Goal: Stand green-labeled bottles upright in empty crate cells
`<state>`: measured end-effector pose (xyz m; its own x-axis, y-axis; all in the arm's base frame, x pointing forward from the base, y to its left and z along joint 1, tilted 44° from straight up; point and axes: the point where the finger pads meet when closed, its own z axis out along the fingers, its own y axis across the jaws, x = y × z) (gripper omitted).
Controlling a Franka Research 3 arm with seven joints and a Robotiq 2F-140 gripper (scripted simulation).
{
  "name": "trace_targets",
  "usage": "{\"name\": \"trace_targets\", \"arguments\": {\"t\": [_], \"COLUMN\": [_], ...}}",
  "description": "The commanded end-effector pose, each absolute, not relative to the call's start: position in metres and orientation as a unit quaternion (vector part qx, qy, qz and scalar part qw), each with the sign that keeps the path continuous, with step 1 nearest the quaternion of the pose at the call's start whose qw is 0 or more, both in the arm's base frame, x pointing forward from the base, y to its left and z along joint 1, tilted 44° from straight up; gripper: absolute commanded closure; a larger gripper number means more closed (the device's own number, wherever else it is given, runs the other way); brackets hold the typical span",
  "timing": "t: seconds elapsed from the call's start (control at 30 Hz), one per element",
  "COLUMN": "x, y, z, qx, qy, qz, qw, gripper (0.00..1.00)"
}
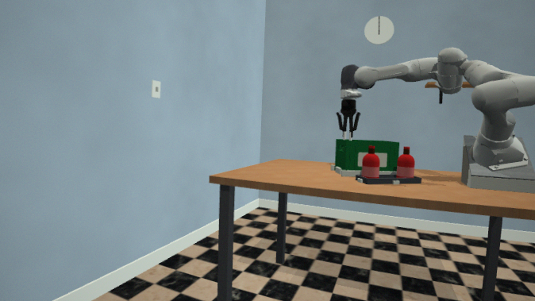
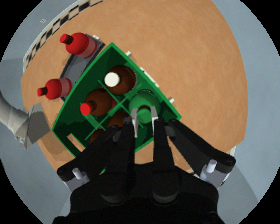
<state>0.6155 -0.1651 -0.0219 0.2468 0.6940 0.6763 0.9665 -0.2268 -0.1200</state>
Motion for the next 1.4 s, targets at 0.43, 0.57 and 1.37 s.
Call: {"name": "trace_targets", "arguments": {"t": [0.43,0.57,1.37], "x": [0.6189,0.619,0.6194], "y": [-0.1621,-0.1615,-0.1585], "z": [-0.0239,-0.0245,-0.0274], "qx": [-0.744,-0.744,-0.744], "qy": [-0.555,-0.555,-0.555], "qz": [-0.256,-0.256,-0.256], "qw": [0.269,0.269,0.269], "gripper": [1.0,1.0,1.0]}}
